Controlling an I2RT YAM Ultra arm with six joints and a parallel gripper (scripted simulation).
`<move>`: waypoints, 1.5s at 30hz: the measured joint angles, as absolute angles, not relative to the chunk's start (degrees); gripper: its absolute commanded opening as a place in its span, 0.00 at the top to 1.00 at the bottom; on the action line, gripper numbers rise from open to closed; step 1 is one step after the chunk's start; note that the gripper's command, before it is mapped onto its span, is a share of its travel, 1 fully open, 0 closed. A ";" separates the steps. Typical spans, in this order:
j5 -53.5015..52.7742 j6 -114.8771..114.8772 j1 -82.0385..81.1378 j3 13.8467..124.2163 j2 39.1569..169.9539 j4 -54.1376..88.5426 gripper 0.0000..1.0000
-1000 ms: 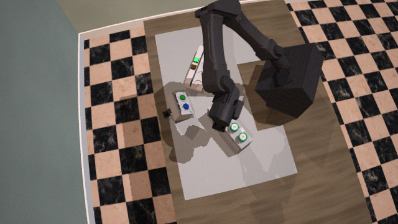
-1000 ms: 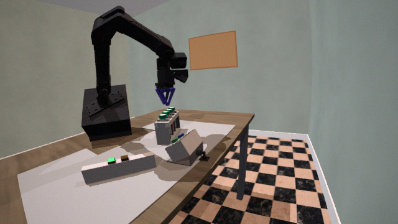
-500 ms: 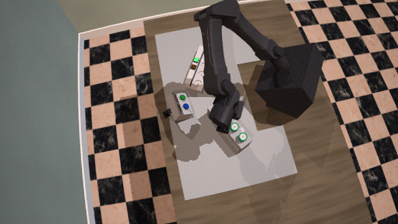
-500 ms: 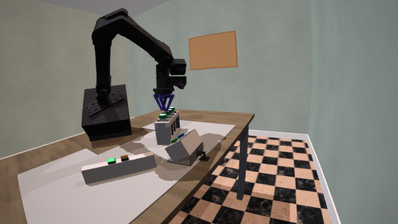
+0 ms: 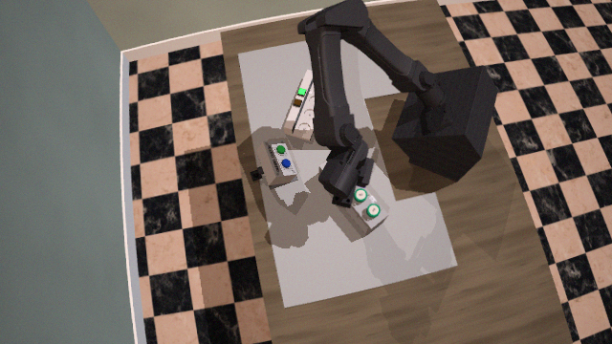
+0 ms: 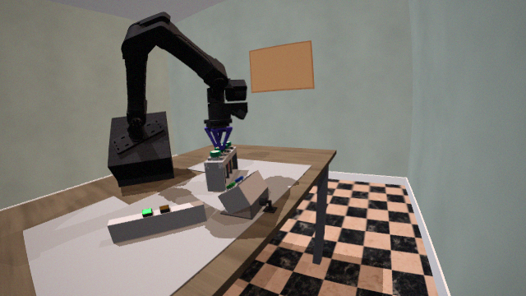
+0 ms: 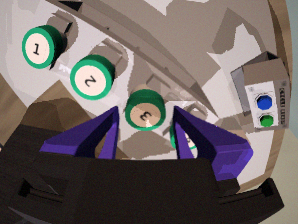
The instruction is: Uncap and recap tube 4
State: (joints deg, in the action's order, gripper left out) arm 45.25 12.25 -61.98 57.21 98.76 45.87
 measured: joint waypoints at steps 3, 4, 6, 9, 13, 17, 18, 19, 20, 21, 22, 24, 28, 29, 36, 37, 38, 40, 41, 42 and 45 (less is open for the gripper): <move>45.23 12.49 -61.95 56.97 98.85 45.52 0.51; 45.21 12.58 -61.87 56.90 98.87 45.41 0.51; 45.21 12.71 -61.84 56.90 98.87 45.30 0.51; 45.23 12.93 -61.60 56.77 98.89 44.84 0.51; 45.19 13.28 -61.34 56.49 99.04 44.40 0.51; 45.17 13.67 -61.06 56.29 99.20 43.79 0.51; 45.17 13.78 -60.97 56.25 99.22 43.64 0.51; 45.17 13.87 -60.90 56.21 99.24 43.48 0.51; 45.17 13.98 -60.84 56.16 99.29 43.33 0.51; 45.17 14.06 -60.82 56.14 99.31 43.22 0.51; 45.17 14.13 -60.84 56.14 99.31 43.16 0.51; 45.17 14.22 -60.82 56.14 99.31 42.94 0.51; 45.10 14.35 -60.86 56.16 99.26 42.81 1.00; 45.10 14.35 -60.86 56.16 99.29 42.76 1.00; 45.12 14.39 -60.84 56.16 99.29 42.74 1.00; 45.12 14.39 -60.84 56.16 99.29 42.74 1.00; 45.12 14.39 -60.84 56.16 99.29 42.74 1.00; 45.12 14.39 -60.84 56.16 99.29 42.74 1.00; 45.12 14.26 -60.84 56.16 99.29 42.74 1.00; 45.12 13.93 -60.84 56.16 99.29 42.74 1.00; 45.12 12.12 -60.84 56.16 99.29 42.74 1.00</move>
